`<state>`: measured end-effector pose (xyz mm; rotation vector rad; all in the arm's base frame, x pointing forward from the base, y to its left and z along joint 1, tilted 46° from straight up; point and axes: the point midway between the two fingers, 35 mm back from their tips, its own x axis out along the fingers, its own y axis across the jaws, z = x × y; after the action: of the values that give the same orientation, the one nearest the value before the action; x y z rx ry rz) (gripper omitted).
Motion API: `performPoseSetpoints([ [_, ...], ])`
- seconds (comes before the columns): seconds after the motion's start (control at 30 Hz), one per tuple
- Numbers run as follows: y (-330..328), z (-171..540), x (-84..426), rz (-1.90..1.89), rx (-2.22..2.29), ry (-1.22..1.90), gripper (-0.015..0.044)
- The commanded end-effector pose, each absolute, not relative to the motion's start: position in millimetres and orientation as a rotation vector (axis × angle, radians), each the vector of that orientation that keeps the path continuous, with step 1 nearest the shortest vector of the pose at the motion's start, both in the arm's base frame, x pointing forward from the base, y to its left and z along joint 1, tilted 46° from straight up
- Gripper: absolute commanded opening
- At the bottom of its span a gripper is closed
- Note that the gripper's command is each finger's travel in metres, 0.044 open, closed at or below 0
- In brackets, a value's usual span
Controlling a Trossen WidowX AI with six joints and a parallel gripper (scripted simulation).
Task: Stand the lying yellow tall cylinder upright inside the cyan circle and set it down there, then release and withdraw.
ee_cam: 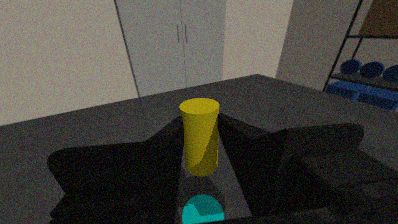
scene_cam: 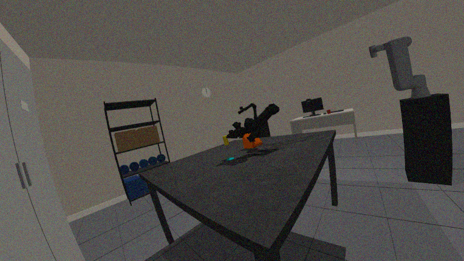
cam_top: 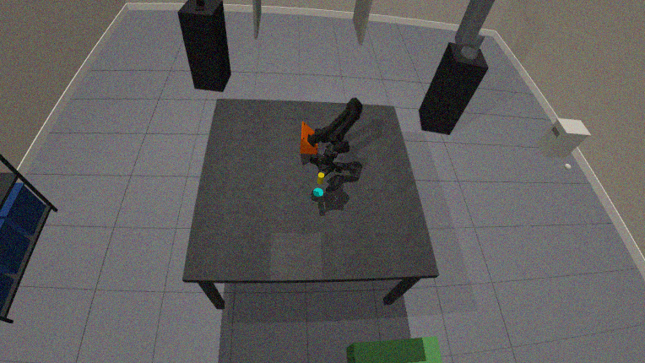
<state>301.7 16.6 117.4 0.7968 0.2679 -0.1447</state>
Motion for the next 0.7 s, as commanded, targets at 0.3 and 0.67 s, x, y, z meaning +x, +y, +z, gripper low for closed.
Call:
performPoseSetpoints([
  [0.3,16.6,117.0,301.9,-0.151,0.802,0.261,0.0105],
  [0.67,34.9,99.5,305.7,-0.153,0.805,0.265,0.0105],
])
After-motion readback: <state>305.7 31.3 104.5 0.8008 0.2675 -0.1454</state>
